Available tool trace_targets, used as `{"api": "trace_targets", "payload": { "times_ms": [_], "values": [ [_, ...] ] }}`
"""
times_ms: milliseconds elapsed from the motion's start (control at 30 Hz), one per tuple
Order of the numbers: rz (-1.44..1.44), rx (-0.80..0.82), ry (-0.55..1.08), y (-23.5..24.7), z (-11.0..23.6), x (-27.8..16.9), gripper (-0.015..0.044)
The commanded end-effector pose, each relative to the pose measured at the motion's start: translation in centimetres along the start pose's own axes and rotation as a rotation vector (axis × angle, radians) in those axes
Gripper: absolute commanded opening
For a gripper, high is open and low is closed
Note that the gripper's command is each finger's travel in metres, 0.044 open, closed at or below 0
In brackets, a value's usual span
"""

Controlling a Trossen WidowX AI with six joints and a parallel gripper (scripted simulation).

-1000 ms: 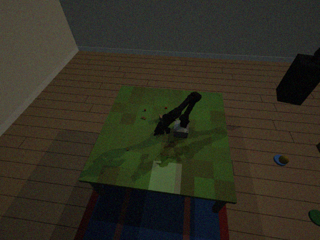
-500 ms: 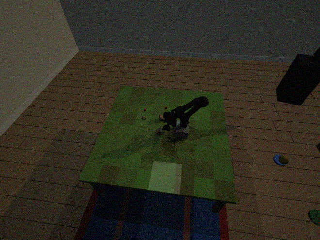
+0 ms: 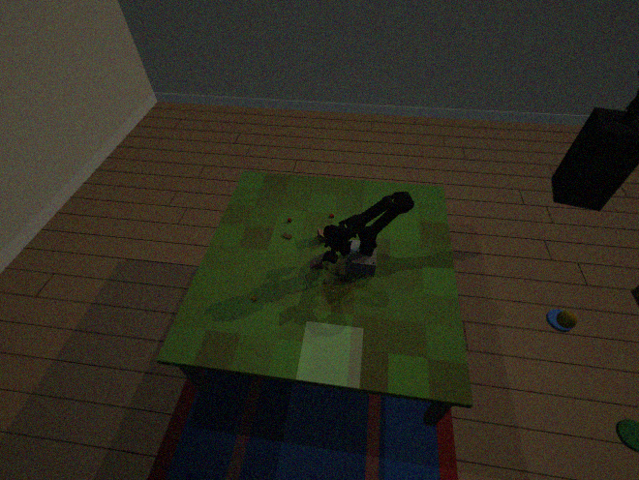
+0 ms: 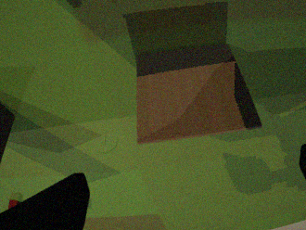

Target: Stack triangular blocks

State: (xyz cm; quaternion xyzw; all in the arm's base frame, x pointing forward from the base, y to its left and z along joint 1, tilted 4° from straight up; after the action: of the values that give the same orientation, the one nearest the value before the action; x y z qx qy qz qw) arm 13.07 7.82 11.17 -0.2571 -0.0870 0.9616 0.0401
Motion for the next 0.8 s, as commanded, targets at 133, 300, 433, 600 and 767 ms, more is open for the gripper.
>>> {"api": "trace_targets", "payload": {
  "times_ms": [133,300,433,600,767],
  "values": [
    [-0.001,0.000,-0.007,-0.2,-1.3,0.1,0.0440],
    [0.000,-0.004,-0.007,-0.3,-2.1,0.0,0.0440],
    [0.002,-0.009,-0.007,-0.4,-2.7,0.1,0.0440],
    [-0.001,-0.009,-0.006,-0.5,-3.5,0.1,0.0440],
    [-0.009,-0.005,-0.005,-0.5,-4.3,0.2,0.0440]
  ]
}}
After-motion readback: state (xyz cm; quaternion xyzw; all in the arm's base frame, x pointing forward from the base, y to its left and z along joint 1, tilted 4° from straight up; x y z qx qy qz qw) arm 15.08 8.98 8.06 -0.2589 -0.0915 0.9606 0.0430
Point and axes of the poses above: the point midway between the two fingers, 35 mm back from their tips, its own z axis back along the fingers, its own y axis across the jaws, x = y × z, the point moved 10 cm from there along z, back along the fingers, and after that the axes turned 15 degrees about -z, right-handed, at the moved point
